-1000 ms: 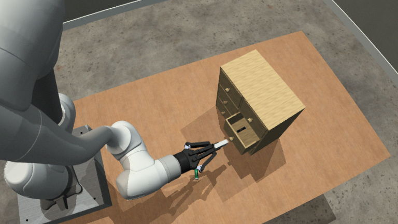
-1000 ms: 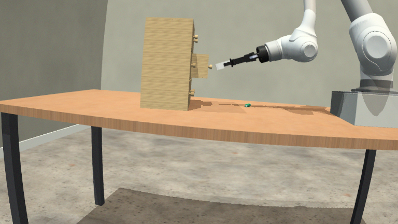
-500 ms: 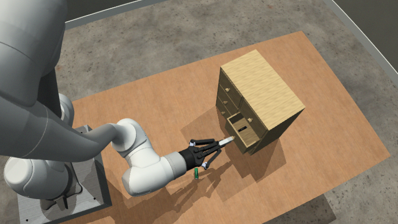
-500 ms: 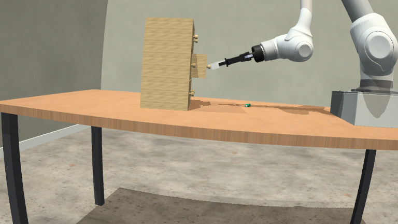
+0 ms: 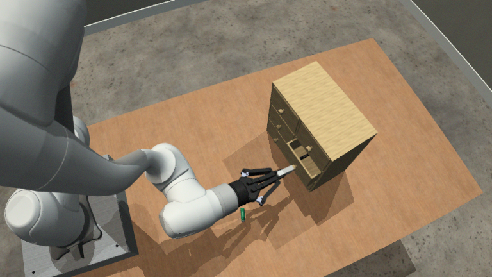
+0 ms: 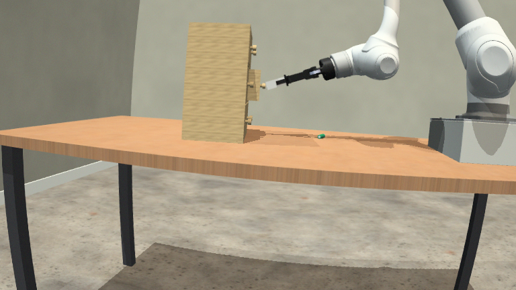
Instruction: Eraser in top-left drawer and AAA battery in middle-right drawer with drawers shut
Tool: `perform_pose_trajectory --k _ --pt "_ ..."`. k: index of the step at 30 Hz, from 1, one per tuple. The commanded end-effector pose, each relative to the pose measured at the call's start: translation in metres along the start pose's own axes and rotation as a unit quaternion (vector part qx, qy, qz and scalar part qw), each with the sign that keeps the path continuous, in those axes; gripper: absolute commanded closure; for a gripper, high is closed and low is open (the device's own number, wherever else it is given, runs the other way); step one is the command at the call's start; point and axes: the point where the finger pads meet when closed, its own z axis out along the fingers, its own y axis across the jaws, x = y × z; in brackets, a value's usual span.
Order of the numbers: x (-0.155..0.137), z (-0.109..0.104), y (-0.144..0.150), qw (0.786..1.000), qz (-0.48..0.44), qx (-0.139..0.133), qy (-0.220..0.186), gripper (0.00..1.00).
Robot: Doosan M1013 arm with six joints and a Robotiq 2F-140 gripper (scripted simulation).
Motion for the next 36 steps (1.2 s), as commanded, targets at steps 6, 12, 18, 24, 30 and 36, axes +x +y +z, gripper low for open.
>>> perform_pose_trajectory --k 6,12,18,24,30,36 --pt "0.005 0.012 0.000 1.000 0.000 0.000 0.000 1.00" --pt "0.007 0.019 0.000 1.000 0.000 0.000 0.000 1.00" --pt "0.009 0.025 0.000 1.000 0.000 0.000 0.000 1.00" --pt "0.011 0.029 0.000 1.000 0.000 0.000 0.000 1.00" --pt "0.012 0.031 0.000 1.000 0.000 0.000 0.000 1.00" --pt "0.012 0.033 0.000 1.000 0.000 0.000 0.000 1.00"
